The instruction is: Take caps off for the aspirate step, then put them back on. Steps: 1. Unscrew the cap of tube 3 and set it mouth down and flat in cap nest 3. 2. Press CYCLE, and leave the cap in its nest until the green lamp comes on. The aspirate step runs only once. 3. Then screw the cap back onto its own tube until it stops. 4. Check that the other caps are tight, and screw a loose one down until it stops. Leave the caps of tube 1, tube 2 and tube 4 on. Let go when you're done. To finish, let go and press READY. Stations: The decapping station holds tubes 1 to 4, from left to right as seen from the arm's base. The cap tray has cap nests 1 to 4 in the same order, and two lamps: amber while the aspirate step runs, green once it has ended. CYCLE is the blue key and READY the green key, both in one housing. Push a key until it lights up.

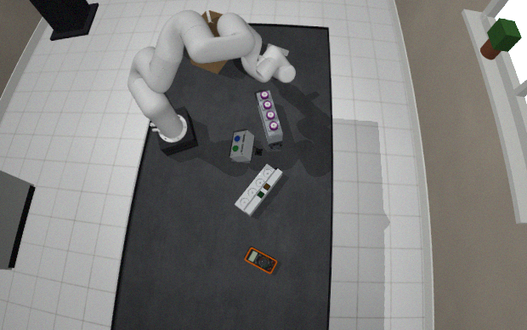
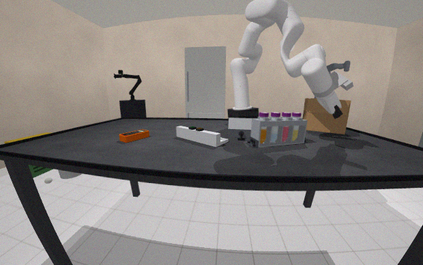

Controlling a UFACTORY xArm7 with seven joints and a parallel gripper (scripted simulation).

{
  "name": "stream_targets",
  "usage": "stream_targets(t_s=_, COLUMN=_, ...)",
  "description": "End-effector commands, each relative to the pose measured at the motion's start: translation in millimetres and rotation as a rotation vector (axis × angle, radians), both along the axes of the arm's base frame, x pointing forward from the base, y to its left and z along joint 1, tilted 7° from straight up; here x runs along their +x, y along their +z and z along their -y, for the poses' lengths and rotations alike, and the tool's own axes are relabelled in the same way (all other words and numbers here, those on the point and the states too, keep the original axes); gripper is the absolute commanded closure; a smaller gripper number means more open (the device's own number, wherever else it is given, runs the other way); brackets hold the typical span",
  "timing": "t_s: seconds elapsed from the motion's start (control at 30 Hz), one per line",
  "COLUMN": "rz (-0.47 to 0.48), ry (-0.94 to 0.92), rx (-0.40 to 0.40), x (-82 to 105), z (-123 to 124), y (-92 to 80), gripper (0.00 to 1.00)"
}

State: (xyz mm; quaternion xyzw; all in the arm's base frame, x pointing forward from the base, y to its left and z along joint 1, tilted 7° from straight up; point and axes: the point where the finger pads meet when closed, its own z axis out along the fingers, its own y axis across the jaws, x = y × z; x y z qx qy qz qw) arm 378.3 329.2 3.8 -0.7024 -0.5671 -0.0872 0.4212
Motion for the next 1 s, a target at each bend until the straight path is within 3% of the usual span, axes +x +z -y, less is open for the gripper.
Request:
stream_targets(t_s=0.0, rz=0.028, ry=0.017, rx=-0.035, x=3.1, z=16.3, y=2.4, gripper=0.54)
stream_targets(t_s=0.3, rz=0.065, ry=0.040, rx=-0.088, x=7.1, z=48.7, y=4.8, gripper=0.54)
stream_targets(t_s=0.6, rz=0.124, ry=0.079, rx=-0.175, x=10.4, z=84.8, y=31.0, gripper=0.54)
stream_targets(t_s=0.97, rz=0.160, ry=0.101, rx=-0.227, x=12.2, z=113.2, y=62.3, gripper=0.54)
